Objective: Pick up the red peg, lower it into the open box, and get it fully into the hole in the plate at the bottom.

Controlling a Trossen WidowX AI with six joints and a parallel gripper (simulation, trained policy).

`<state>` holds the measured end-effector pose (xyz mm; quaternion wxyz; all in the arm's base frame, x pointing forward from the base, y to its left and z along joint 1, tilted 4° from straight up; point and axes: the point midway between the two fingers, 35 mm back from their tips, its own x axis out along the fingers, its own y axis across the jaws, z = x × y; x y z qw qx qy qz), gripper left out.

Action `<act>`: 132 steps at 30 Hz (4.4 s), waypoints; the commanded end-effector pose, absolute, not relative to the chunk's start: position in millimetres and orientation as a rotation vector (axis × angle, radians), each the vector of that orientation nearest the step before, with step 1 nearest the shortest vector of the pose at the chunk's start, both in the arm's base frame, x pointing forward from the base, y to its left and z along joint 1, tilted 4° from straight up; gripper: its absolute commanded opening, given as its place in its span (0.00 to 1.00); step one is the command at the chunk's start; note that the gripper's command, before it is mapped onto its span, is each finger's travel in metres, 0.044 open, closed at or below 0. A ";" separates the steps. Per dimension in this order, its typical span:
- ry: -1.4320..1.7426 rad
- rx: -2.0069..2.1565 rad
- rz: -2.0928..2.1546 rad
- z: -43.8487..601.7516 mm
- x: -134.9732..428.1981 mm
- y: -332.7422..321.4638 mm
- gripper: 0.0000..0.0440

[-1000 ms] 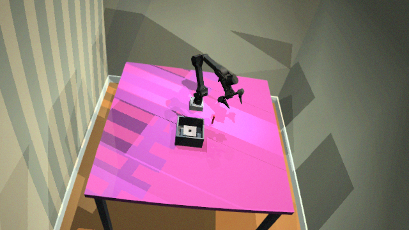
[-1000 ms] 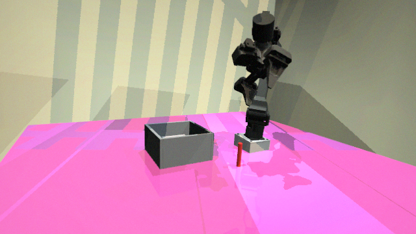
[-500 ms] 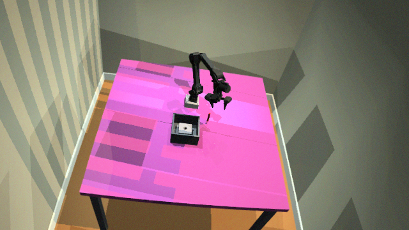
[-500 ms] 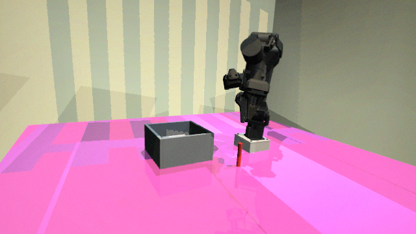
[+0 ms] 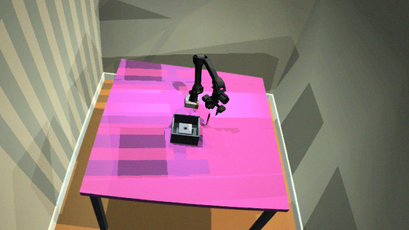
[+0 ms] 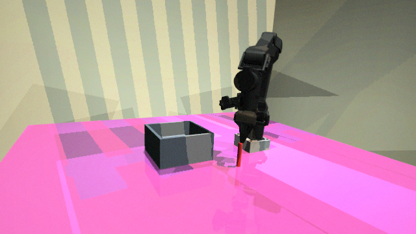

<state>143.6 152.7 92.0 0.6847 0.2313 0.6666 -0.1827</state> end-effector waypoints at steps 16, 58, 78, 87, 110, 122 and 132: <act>1.463 0.492 -0.500 18.3 149.2 151.2 0.93; 1.256 0.527 -0.654 97.5 218.7 126.7 0.00; 1.125 0.606 -0.797 111.6 285.0 54.1 0.00; 1.146 0.591 -0.796 97.8 307.9 23.9 0.00; 1.306 0.527 -0.668 48.4 335.1 -5.6 0.37; 1.354 0.596 -0.611 72.3 372.5 -0.1 1.00; 1.325 0.657 -0.509 94.9 411.2 16.3 1.00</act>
